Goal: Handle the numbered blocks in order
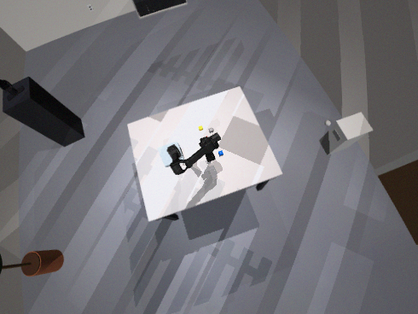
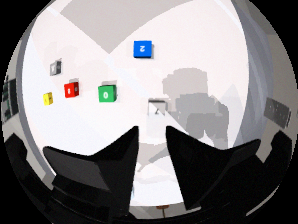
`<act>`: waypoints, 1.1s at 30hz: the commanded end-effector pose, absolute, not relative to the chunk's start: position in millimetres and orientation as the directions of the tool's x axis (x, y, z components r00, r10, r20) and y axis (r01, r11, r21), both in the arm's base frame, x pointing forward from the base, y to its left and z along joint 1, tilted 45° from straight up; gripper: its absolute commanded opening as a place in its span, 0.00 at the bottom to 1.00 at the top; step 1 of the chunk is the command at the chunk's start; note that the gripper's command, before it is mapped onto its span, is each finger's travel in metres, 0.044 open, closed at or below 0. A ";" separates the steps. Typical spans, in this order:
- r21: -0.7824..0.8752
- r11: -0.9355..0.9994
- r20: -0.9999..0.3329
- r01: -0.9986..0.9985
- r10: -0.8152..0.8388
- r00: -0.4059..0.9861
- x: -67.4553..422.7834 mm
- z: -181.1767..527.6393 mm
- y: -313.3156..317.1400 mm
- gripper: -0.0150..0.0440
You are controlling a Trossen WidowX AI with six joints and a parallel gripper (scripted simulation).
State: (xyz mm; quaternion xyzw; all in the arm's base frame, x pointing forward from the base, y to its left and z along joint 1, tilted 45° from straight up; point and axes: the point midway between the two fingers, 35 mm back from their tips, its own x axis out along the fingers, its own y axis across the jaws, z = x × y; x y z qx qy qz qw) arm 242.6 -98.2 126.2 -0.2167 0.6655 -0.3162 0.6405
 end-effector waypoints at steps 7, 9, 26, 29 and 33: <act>-0.686 0.719 -0.727 0.107 -0.681 -0.083 286.7 27.6 1.2 0.46; -0.692 0.713 -0.721 0.109 -0.687 -0.085 286.6 5.7 21.3 0.46; -0.697 0.708 -0.717 0.110 -0.692 -0.085 278.8 -60.2 -28.2 0.90; -0.697 0.708 -0.717 0.110 -0.692 -0.085 278.7 -60.9 -28.9 0.93; -0.697 0.709 -0.717 0.110 -0.692 -0.085 278.5 -65.4 -33.1 0.93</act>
